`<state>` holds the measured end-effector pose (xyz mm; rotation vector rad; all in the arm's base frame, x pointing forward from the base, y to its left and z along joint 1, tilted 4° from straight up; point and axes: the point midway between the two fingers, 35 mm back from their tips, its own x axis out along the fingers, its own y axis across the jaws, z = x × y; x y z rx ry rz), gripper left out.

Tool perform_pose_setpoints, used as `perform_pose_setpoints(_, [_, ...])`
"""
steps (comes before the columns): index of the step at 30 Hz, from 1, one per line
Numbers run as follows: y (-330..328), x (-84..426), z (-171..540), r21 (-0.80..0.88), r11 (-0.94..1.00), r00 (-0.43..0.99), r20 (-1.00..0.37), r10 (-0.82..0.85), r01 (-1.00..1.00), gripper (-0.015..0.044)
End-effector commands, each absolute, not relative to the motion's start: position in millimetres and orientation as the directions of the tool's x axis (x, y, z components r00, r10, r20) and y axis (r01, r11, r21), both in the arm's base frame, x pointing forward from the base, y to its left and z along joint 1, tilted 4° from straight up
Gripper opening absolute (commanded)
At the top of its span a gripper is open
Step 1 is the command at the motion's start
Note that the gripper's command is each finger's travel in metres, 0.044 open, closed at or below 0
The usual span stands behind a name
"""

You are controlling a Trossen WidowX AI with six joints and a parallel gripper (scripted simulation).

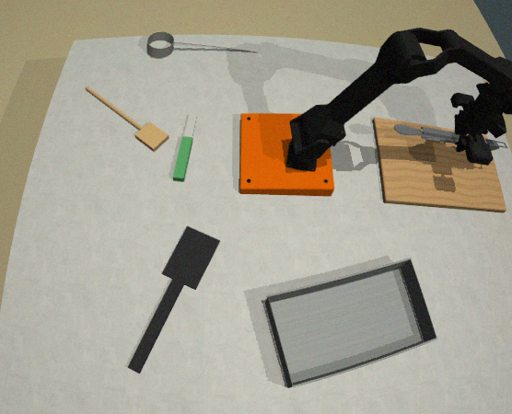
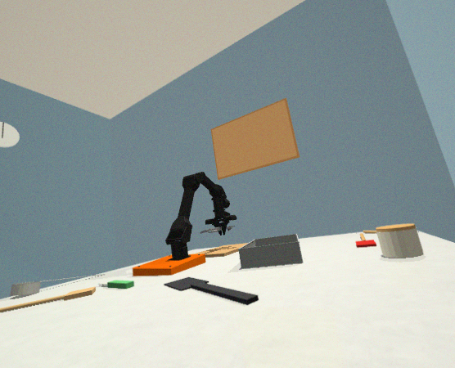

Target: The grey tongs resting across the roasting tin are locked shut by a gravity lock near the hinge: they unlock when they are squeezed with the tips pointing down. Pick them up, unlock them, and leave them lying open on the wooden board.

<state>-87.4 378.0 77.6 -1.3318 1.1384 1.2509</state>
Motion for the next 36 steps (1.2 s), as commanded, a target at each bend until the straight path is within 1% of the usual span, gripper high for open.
perform_pose_setpoints(1, [378,-88,71,-0.035,-0.118,0.038,-0.999,-0.02,-0.992,-0.015])
perform_pose_setpoints(30, [372,-85,33,-0.036,-0.118,0.038,-0.999,-0.02,-0.992,-0.015])
perform_pose_setpoints(36, [372,-84,34,-0.041,-0.115,0.044,-0.999,-0.023,-0.993,0.0007])
